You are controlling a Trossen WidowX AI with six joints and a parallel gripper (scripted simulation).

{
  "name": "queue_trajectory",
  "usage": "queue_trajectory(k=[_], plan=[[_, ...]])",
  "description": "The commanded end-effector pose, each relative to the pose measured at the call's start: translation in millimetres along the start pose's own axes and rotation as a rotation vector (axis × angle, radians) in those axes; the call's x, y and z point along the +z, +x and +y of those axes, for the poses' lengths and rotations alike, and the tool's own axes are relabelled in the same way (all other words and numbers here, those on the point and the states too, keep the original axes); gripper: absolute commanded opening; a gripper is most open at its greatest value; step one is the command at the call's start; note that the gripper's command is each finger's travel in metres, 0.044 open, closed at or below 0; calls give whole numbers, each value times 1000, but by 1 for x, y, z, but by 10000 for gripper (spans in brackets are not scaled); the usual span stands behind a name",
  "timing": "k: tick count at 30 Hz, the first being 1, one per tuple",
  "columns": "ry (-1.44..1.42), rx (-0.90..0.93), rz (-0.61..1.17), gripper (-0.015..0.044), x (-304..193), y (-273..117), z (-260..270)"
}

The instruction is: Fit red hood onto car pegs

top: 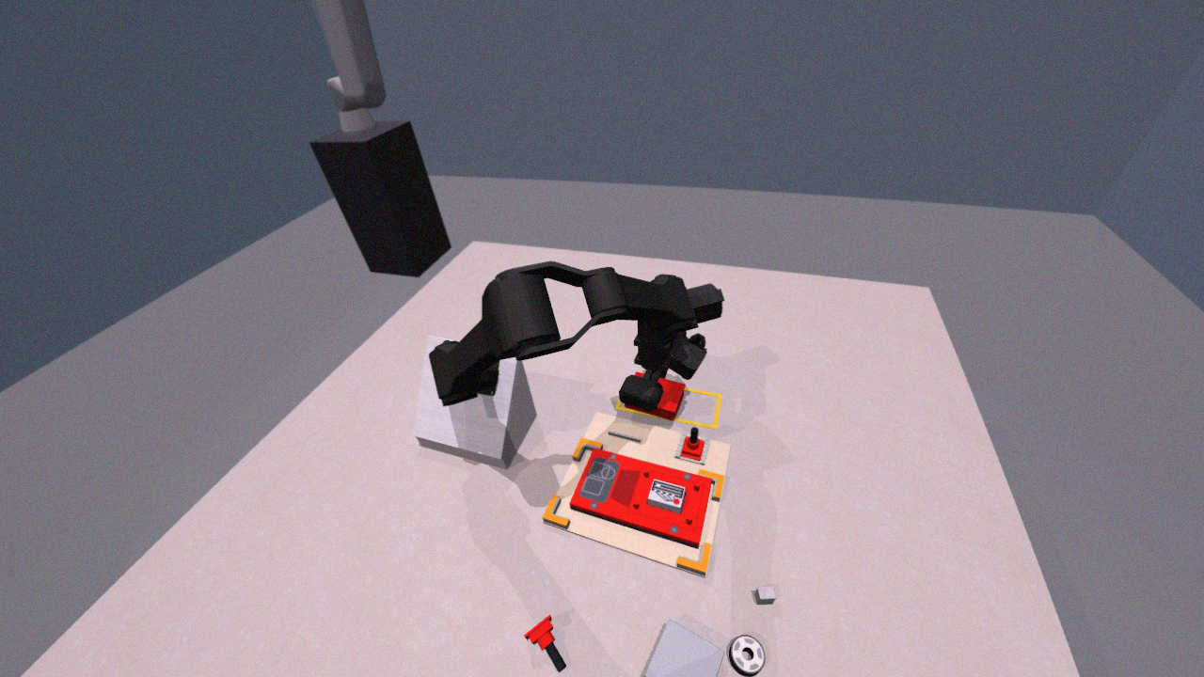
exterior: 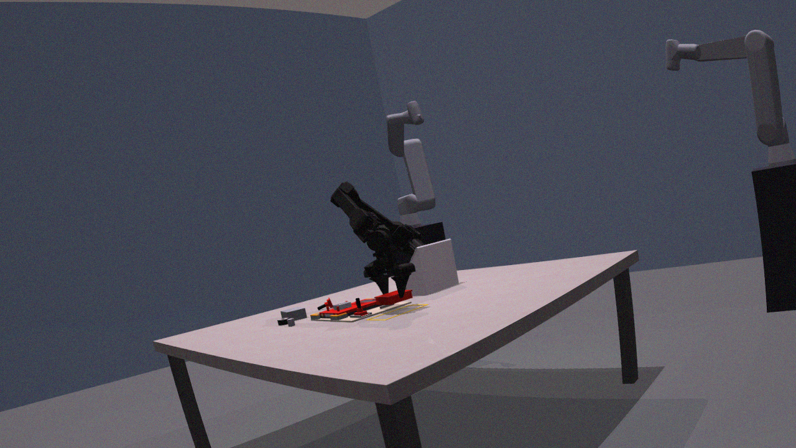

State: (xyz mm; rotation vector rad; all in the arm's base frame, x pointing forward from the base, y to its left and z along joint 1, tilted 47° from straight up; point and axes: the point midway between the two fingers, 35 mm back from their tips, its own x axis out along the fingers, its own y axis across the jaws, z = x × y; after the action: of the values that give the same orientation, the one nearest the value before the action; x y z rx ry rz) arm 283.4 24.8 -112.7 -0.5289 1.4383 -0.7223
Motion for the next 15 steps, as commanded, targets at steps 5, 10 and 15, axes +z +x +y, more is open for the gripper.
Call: queue_trajectory(k=[5, 10, 15], plan=[[6, 8, -3, 0, 1, -32, 1], [6, 8, -2, 0, 1, -51, 2], [6, 9, -2, 0, 1, -64, 2]])
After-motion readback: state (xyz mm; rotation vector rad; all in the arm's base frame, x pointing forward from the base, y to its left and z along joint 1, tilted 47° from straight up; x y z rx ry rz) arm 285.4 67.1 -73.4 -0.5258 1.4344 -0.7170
